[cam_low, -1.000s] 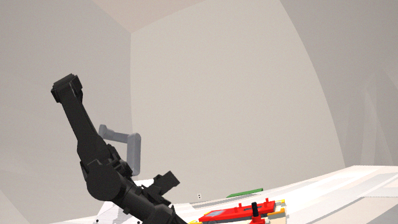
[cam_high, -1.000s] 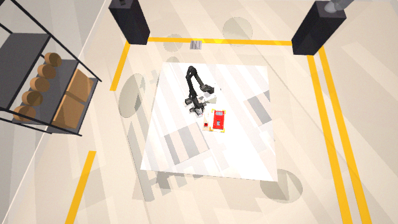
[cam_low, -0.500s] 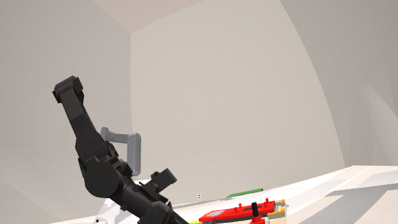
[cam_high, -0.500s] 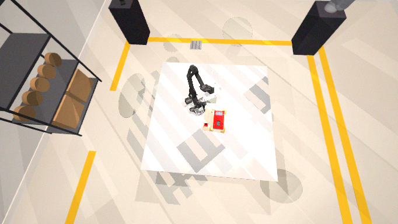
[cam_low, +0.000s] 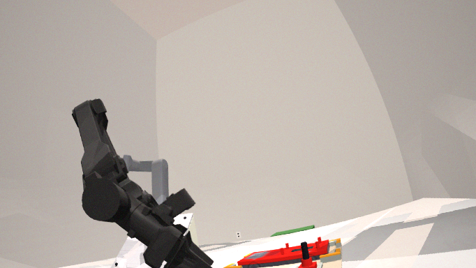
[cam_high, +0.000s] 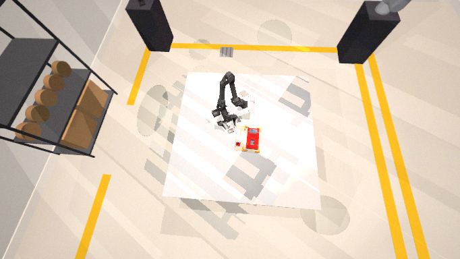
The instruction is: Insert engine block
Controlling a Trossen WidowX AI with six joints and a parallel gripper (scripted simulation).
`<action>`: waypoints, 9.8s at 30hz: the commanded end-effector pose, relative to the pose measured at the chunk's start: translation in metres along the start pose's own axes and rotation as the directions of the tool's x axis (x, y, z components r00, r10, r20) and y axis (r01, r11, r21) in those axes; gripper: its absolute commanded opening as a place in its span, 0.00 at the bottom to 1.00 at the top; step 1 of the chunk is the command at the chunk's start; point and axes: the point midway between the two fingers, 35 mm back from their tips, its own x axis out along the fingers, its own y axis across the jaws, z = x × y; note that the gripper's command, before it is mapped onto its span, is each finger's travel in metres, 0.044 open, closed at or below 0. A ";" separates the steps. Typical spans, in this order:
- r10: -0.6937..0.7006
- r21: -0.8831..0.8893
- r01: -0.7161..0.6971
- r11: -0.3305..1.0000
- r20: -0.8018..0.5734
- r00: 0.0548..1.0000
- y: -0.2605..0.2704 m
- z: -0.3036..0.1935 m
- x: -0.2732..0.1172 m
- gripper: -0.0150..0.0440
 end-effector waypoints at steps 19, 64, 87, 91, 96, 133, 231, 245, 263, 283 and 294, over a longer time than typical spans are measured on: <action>0.003 -0.002 -0.003 1.000 -0.002 1.000 0.000 0.000 0.001 1.00; 0.198 -0.650 -0.638 0.413 -0.620 0.759 0.016 0.014 0.011 1.00; -0.003 -0.653 -0.757 0.006 -0.757 0.653 0.001 0.037 0.005 1.00; -0.004 -0.654 -0.757 0.006 -0.757 0.654 -0.003 0.043 0.013 1.00; -0.004 -0.654 -0.757 0.006 -0.757 0.654 -0.003 0.040 0.016 1.00; -0.005 -0.653 -0.757 0.006 -0.757 0.653 -0.003 0.011 0.040 0.45; 0.003 -0.288 -0.332 0.898 -0.751 0.660 0.042 0.158 0.060 0.25; 0.002 -0.057 -0.069 0.996 -0.750 0.661 0.066 0.168 0.095 0.25; 0.003 0.240 0.268 0.933 -0.750 0.661 0.104 0.175 0.137 0.25; 0.003 0.396 0.446 0.803 -0.750 0.661 0.123 0.174 0.155 0.52; 0.003 0.331 0.373 0.867 -0.750 0.661 0.123 0.174 0.155 0.52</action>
